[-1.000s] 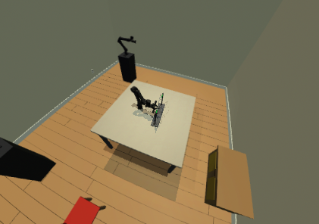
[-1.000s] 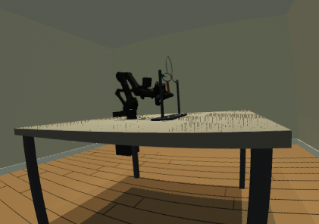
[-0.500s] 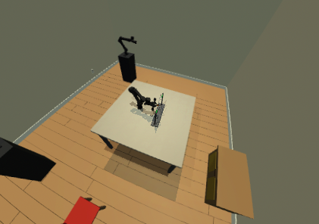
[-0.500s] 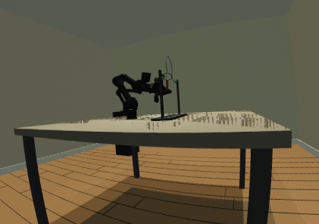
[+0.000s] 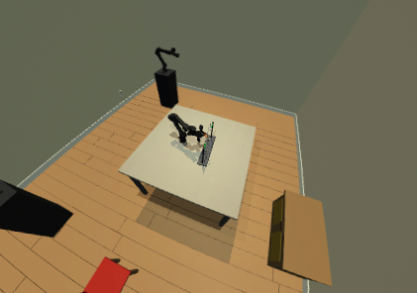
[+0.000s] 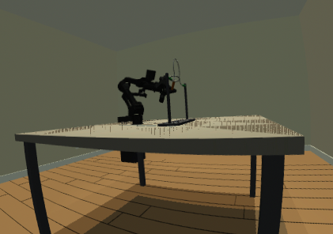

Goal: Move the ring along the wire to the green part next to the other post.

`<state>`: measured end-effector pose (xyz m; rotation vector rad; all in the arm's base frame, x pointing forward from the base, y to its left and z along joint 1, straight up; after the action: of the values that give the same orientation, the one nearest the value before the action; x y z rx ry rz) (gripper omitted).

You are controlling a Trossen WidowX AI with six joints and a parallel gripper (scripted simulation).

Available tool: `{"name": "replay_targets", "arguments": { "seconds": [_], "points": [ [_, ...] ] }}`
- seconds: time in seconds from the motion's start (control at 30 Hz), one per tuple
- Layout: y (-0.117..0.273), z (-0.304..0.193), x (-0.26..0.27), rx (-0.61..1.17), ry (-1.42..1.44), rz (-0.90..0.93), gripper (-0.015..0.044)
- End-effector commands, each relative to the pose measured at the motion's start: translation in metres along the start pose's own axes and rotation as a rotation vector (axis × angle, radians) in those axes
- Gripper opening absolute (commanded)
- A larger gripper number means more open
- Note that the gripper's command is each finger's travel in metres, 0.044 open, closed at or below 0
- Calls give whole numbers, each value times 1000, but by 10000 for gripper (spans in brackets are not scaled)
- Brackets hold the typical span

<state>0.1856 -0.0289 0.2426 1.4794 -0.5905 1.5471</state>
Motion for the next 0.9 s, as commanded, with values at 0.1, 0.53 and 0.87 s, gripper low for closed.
{"name": "replay_targets", "arguments": {
  "seconds": [0.1, 0.53, 0.87],
  "points": [
    [12, 6, 17, 91, -93, 38, -150],
    [17, 7, 36, 135, -250, 114, -150],
    [20, 8, 48, 151, -348, 161, -150]
  ]
}}
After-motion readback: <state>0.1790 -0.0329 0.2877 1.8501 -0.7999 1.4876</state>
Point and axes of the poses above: the point midway between the two fingers, 35 mm back from their tips, its own y axis back along the fingers, its own x axis across the jaws, z = x × y, the point moved 10 cm from there along y, back along the fingers, and after that the axes turned 15 degrees about -y, right-handed, at the moved point
